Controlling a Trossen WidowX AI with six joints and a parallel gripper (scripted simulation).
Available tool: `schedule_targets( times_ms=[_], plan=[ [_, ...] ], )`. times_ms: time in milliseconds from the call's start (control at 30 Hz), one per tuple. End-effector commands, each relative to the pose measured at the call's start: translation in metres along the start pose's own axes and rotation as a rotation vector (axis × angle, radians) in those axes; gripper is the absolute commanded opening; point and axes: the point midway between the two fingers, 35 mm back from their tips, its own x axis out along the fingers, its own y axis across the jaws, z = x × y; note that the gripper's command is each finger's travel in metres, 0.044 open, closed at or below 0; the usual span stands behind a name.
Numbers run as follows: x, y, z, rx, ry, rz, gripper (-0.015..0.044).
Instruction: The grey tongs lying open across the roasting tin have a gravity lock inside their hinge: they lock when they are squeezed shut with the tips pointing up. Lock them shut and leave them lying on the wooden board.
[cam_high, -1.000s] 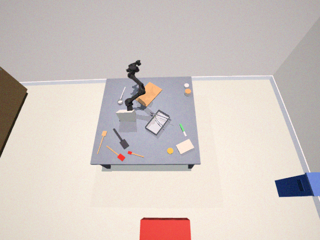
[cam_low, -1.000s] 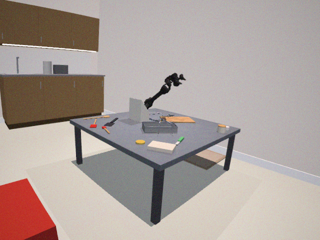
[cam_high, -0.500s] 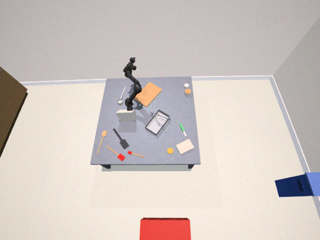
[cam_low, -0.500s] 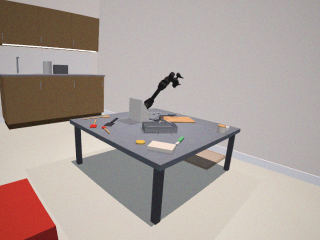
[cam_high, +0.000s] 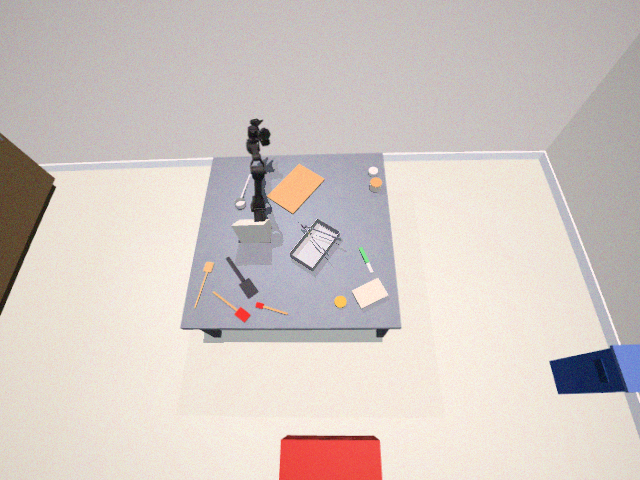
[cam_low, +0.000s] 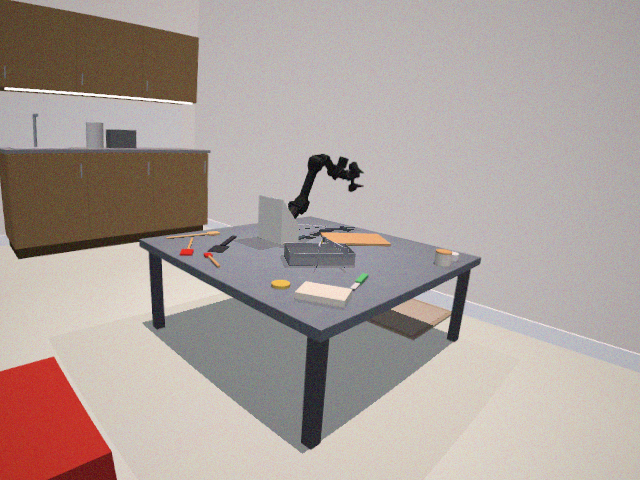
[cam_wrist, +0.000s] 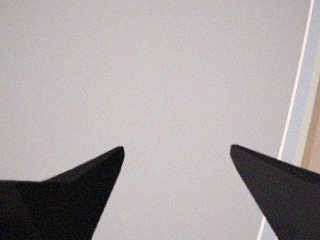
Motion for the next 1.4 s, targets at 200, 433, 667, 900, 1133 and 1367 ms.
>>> schedule_targets(
  times_ms=[200,433,667,900,1133,1367],
  plan=[
    [0.050,-0.114,0.002,-0.513,0.037,-0.254,0.0440],
    [0.068,-0.187,0.038,-0.713,0.054,-0.450,0.0440],
    [0.071,-0.219,0.060,-0.786,0.067,-0.541,0.0440],
    [0.070,-0.260,0.102,-0.878,0.072,-0.685,0.0440],
    [0.054,-0.314,0.160,-0.945,0.110,-0.890,0.0440],
    [0.006,-0.375,0.249,-0.966,0.152,-1.176,0.0440]
  ],
)
